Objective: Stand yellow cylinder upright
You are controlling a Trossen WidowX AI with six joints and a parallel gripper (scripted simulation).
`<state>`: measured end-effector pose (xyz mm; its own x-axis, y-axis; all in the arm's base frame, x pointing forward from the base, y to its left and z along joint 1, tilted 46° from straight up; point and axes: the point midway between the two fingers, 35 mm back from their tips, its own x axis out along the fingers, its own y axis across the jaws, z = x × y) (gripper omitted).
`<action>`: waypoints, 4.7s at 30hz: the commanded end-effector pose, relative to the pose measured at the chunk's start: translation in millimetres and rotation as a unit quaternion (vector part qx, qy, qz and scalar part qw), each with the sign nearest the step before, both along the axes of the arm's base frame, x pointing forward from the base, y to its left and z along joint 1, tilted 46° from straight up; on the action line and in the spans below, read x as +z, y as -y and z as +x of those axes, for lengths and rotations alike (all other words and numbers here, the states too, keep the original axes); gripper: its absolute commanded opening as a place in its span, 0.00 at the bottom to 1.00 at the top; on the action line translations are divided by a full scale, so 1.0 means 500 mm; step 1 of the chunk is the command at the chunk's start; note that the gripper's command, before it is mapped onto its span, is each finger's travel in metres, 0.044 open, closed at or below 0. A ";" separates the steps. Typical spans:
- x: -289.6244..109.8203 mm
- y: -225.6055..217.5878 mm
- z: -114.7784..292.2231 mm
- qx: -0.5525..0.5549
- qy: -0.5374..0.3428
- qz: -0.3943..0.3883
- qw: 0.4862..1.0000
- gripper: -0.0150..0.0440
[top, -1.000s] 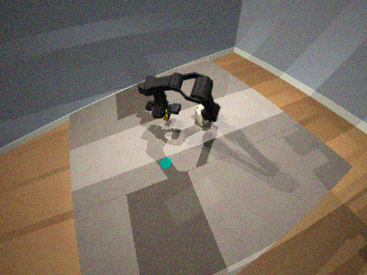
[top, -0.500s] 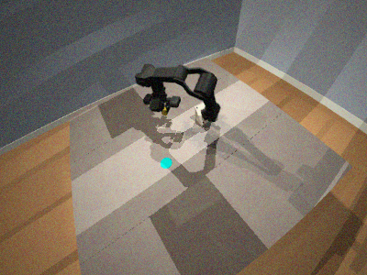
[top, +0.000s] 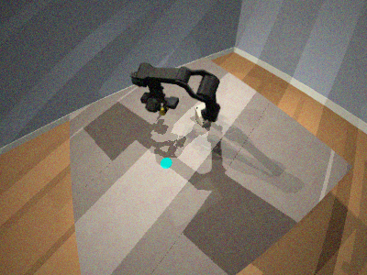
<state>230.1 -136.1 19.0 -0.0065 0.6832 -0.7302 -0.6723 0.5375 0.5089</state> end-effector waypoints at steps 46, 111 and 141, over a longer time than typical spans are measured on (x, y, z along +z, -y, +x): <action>0.192 -0.141 0.164 -0.244 -0.195 -0.008 0.950 0.43; 0.297 -0.295 0.195 -0.400 -0.272 -0.046 0.874 0.43; 0.271 -0.303 0.193 -0.438 -0.206 -0.095 0.870 0.43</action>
<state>327.4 15.8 156.0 0.1582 0.4435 -0.8822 0.2510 0.8461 0.4703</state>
